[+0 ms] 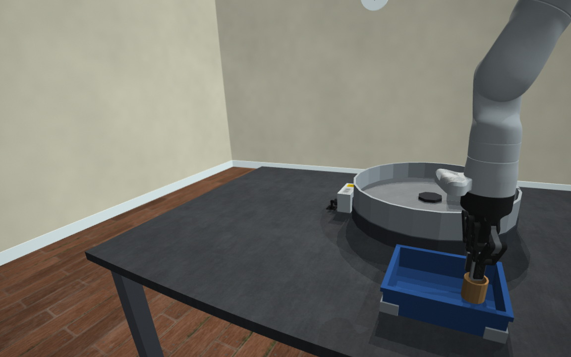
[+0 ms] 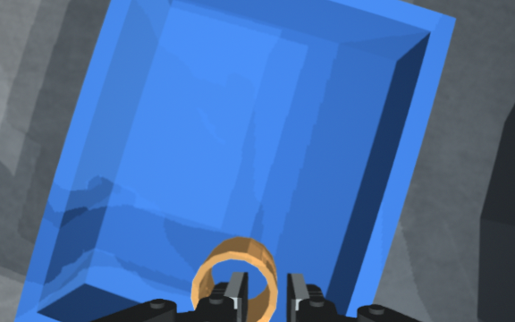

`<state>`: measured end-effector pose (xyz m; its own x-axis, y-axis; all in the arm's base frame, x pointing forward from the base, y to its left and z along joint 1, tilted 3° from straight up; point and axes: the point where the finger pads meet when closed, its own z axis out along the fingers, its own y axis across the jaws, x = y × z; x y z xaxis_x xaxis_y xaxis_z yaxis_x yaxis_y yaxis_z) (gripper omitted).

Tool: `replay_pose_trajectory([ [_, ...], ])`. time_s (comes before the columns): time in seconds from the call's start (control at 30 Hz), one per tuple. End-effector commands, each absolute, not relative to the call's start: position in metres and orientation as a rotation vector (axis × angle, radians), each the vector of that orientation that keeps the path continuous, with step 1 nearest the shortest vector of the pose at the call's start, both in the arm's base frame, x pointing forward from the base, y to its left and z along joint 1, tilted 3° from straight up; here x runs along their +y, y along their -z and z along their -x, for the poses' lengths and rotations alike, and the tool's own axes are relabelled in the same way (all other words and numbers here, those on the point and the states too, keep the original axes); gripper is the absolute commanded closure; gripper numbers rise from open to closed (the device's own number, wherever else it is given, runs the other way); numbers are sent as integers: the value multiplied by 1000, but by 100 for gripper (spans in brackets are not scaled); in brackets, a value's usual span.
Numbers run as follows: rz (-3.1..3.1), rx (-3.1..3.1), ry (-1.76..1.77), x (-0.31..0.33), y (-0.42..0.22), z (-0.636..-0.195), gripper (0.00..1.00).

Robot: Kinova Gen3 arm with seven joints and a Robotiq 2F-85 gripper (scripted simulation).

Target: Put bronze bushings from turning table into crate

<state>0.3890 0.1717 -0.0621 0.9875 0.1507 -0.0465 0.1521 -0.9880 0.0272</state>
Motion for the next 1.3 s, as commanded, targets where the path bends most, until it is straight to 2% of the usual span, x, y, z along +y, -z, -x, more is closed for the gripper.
replay_pose_trajectory([
  [0.0,-3103,238,63,173,58,-390,81],
  [1.27,-3103,238,63,174,49,-390,81],
])
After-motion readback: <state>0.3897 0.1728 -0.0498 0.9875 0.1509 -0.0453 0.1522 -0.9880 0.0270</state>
